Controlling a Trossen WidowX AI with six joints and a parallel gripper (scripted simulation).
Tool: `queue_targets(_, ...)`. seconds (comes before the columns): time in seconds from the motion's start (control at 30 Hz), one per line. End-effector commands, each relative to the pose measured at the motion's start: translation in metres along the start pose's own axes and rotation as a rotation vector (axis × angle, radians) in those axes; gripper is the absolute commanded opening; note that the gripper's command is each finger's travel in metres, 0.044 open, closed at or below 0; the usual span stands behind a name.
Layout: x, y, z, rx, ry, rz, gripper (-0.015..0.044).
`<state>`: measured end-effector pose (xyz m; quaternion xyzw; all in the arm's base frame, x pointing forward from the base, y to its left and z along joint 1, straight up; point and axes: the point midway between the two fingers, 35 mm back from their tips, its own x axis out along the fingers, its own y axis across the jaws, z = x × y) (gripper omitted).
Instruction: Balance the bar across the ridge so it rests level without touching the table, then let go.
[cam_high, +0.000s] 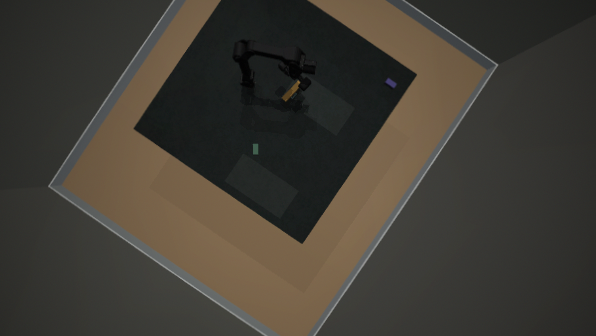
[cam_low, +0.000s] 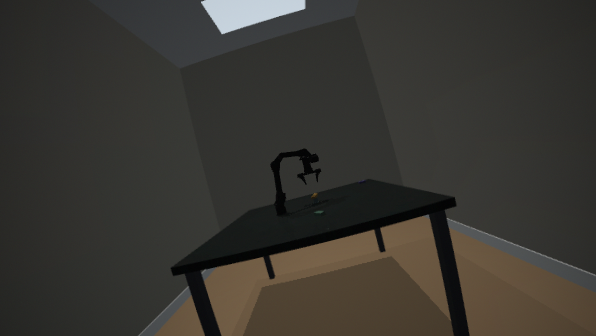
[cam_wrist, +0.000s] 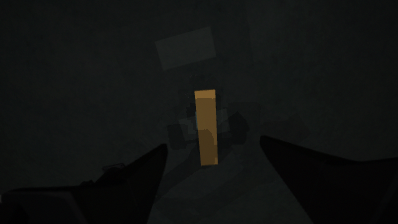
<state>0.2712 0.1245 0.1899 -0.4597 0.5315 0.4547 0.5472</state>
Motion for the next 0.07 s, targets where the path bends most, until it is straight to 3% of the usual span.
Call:
queue_targets(0.0,-0.0008,0.0001,0.0000,0.000,-0.001,0.000,0.0440)
queue_targets(0.03,-0.0008,0.0001,0.0000,0.000,-0.001,0.000,0.0440)
